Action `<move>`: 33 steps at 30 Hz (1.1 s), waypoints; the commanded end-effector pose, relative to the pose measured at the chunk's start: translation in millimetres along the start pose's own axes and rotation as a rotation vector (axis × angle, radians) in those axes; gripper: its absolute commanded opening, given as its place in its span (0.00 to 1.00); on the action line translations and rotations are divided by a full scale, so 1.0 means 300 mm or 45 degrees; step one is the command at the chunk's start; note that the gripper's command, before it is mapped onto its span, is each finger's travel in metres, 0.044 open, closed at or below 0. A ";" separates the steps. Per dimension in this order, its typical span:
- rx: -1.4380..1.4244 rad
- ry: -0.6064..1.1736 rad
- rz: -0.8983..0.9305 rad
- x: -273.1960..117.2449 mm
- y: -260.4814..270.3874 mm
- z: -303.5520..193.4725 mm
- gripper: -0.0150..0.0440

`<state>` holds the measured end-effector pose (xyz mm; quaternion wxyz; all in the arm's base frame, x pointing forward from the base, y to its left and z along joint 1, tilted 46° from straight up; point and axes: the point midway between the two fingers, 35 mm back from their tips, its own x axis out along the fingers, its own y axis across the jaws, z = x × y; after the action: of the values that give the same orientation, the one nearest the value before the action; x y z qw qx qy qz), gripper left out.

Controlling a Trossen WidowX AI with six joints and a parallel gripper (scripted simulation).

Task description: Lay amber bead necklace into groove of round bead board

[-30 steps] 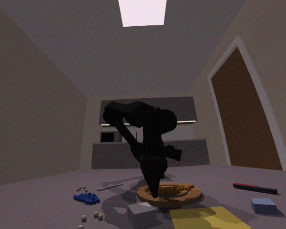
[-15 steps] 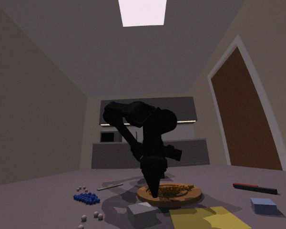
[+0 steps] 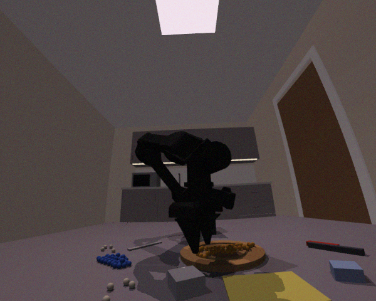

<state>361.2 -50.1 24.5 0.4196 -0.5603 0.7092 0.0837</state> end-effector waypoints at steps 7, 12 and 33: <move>1.381 0.001 0.008 -0.065 0.055 -0.054 0.46; 1.684 0.002 0.008 -0.080 0.068 -0.067 0.46; 1.794 0.002 0.008 -0.083 0.070 -0.070 0.46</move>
<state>335.0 -37.3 47.5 0.6802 -0.1650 0.6009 -0.3860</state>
